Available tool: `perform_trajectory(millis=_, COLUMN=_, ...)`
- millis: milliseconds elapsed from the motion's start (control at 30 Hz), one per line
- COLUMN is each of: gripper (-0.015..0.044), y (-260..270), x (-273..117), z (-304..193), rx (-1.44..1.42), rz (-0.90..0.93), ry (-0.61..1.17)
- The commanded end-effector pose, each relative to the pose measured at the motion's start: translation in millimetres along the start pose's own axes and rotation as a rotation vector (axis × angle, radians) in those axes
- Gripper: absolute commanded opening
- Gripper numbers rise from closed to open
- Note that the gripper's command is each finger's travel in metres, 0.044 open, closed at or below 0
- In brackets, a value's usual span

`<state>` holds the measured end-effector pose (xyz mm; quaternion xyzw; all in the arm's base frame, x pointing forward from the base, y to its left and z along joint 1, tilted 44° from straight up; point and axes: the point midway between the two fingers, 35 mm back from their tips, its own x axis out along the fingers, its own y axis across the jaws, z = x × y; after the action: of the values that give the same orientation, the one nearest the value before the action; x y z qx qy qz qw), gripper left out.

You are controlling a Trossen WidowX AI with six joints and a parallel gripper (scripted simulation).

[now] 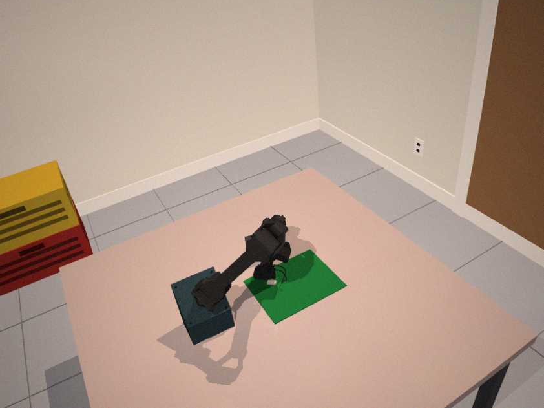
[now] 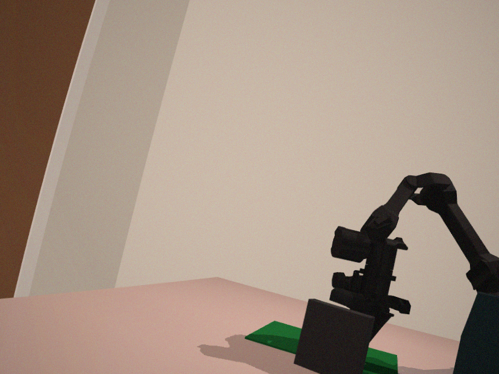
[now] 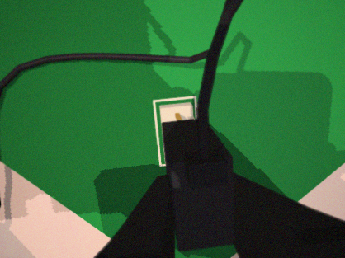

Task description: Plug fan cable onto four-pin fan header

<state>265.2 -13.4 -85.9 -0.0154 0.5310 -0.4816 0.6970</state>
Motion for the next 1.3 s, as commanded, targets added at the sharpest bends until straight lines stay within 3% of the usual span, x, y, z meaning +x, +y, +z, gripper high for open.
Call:
perform_trajectory(millis=0, gripper=0.0000, y=0, x=0, z=1, rx=-0.002, rz=-0.001, ry=-0.006)
perform_trajectory(millis=1267, gripper=0.0000, y=0, x=11, z=1, rx=-0.002, rz=-0.001, ry=-0.006)
